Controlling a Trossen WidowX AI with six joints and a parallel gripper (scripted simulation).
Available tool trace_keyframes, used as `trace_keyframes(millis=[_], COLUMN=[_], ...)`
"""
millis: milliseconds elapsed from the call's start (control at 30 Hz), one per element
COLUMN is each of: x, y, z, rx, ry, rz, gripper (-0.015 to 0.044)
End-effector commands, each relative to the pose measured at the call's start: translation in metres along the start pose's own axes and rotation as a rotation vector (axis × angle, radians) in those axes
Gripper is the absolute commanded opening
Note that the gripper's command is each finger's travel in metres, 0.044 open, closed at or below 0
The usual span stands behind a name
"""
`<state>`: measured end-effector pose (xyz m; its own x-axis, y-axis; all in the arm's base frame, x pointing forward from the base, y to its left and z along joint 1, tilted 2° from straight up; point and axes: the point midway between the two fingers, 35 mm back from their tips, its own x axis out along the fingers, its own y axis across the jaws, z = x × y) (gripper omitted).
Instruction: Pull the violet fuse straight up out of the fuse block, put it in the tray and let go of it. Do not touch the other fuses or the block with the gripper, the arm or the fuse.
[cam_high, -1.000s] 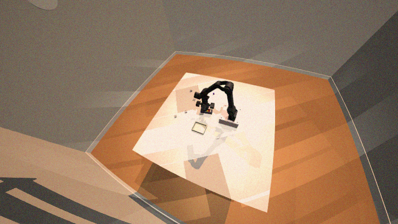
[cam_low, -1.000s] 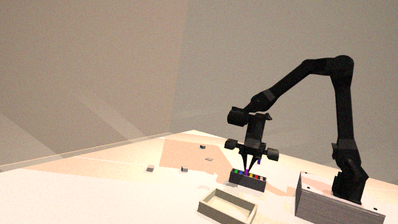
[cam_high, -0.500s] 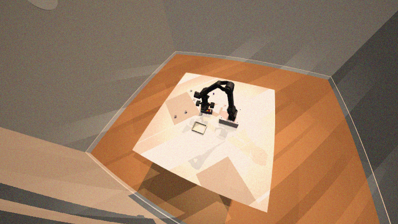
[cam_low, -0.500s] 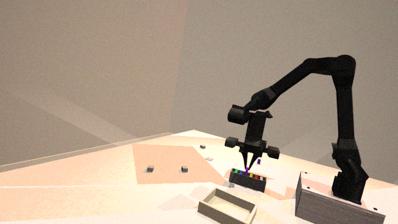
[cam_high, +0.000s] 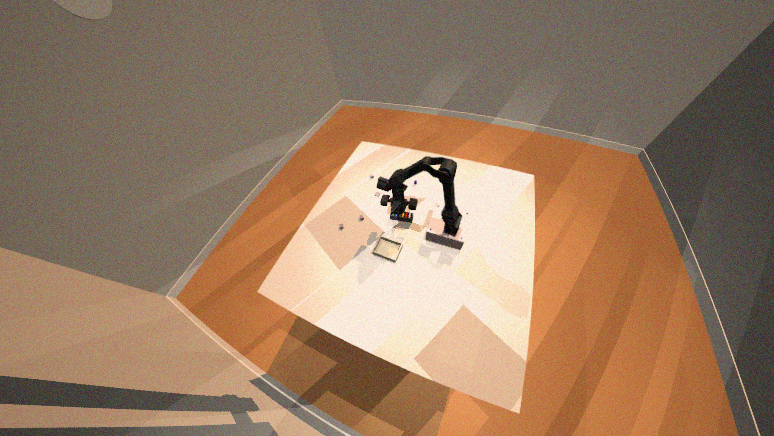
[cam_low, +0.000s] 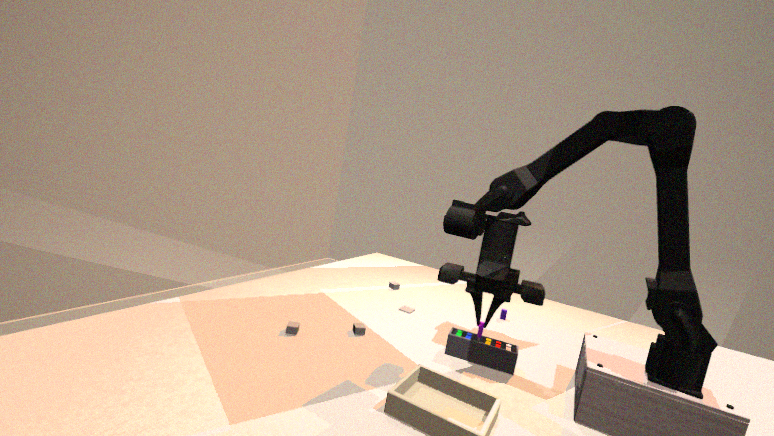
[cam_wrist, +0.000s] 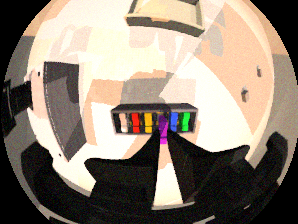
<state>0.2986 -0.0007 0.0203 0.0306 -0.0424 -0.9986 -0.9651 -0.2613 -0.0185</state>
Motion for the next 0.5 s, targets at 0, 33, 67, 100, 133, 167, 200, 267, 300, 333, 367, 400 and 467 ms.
trace_keyframes(millis=[0,33,67,100,133,167,200,267,300,333,367,400,467], x=[-0.0028,-0.0033,-0.0038,-0.0043,-0.0047,-0.0052,-0.0057,-0.0067,-0.0072,-0.0077,-0.0082,-0.0087,-0.0094], y=[-0.0009,-0.0009,-0.0008,-0.0008,-0.0008,-0.0008,-0.0007,-0.0007,-0.0006,-0.0006,-0.0006,-0.0006,-0.0005], z=[0.0005,0.0005,0.0005,0.0005,0.0006,0.0006,0.0006,0.0006,0.0006,0.0006,0.0006,0.0007,0.0007], rx=[0.004,0.004,0.004,0.004,0.004,0.004,0.004,0.004,0.004,0.004,0.005,0.005,0.005], ry=[-0.003,-0.003,-0.004,-0.004,-0.004,-0.004,-0.004,-0.004,-0.004,-0.004,-0.004,-0.004,-0.004], rz=[-0.004,-0.004,-0.004,-0.004,-0.004,-0.004,-0.004,-0.004,-0.004,-0.004,-0.004,-0.004,-0.004], gripper=[0.0000,0.0000,0.0000,0.0000,0.0000,0.0000,0.0000,0.0000,0.0000,0.0000,0.0000,0.0000,0.0000])
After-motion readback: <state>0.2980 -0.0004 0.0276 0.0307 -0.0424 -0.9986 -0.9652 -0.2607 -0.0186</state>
